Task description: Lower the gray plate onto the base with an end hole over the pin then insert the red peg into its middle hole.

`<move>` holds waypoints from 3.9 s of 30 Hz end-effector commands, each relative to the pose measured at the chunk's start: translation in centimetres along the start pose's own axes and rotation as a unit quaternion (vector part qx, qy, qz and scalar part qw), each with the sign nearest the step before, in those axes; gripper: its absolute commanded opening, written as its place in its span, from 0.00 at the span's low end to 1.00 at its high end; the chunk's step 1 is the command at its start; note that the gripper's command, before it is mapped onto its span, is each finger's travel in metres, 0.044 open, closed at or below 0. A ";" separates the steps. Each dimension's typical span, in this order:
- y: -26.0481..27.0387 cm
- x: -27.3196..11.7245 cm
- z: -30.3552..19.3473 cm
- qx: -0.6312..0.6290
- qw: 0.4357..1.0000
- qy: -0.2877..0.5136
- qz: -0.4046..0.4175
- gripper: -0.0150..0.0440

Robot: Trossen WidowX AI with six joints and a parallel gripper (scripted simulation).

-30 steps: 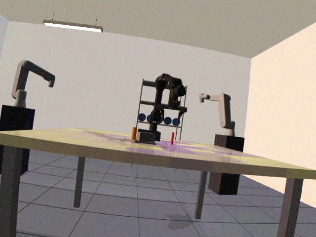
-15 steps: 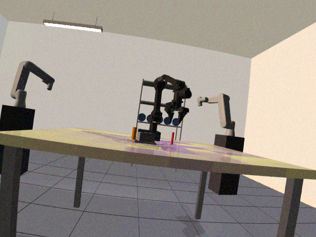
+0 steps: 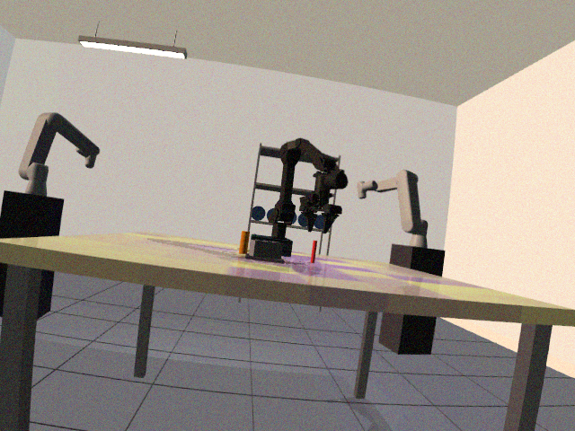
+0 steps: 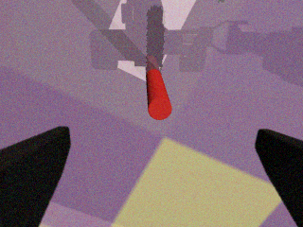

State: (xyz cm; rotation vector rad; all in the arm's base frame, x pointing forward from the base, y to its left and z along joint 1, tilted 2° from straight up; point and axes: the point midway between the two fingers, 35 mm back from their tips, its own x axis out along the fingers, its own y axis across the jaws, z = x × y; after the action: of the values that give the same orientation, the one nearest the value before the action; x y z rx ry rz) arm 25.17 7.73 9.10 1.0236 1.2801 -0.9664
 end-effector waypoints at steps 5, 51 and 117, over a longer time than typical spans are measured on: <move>0.0 1.4 0.2 0.002 1.000 -0.002 -0.001 1.00; 0.0 6.9 0.2 0.002 1.000 -0.002 -0.001 0.51; 3.1 -0.7 5.7 0.007 1.000 -0.005 -0.001 0.25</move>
State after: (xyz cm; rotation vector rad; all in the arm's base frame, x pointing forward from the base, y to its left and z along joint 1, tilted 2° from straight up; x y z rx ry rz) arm 29.30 3.58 10.03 1.0300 1.2638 -0.9832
